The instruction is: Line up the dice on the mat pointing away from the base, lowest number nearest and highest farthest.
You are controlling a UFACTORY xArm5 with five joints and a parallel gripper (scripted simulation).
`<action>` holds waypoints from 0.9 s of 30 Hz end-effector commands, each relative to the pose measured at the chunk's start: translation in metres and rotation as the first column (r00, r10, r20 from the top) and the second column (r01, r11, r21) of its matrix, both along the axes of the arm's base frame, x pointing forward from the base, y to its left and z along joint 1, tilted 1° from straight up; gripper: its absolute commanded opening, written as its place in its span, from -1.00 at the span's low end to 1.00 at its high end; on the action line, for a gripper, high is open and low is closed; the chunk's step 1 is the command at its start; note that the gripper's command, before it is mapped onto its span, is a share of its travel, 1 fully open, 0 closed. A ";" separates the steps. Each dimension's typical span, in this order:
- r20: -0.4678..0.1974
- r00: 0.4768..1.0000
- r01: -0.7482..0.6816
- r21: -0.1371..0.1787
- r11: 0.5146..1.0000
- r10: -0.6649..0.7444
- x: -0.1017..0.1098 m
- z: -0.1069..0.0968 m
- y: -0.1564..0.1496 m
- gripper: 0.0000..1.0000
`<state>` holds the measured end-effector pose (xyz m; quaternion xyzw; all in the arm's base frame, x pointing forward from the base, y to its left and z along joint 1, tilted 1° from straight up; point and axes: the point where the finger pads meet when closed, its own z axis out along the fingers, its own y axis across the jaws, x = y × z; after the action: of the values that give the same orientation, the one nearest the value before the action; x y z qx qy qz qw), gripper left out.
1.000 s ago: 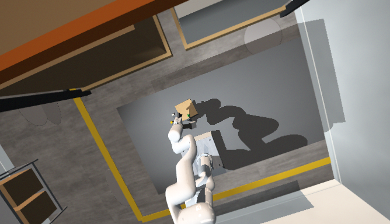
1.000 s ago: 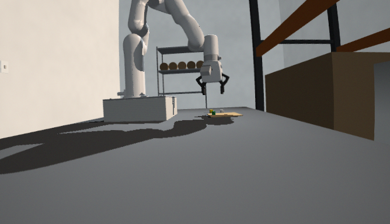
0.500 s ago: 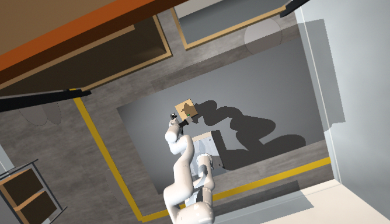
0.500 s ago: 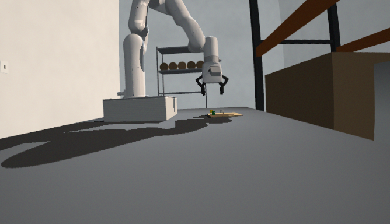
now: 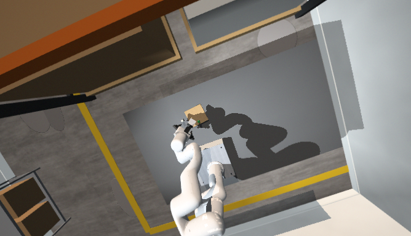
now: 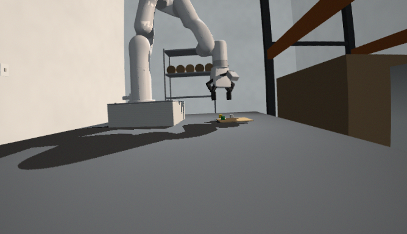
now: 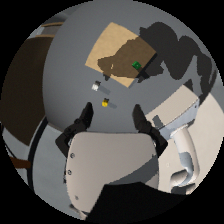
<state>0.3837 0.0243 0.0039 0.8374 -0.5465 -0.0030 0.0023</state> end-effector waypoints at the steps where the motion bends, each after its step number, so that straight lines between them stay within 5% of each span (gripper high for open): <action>1: 0.004 0.985 -0.172 0.001 0.985 0.172 0.002 0.000 0.008 1.00; 11: 0.004 0.911 -0.412 0.002 0.911 0.412 0.003 -0.002 0.019 1.00; 25: 0.006 0.615 -0.788 0.002 0.615 0.788 0.003 -0.004 0.042 1.00; 27: 0.006 0.607 -0.794 0.002 0.607 0.794 0.003 -0.004 0.042 1.00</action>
<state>0.3852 0.0622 -0.0010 0.9865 -0.1638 -0.0026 0.0009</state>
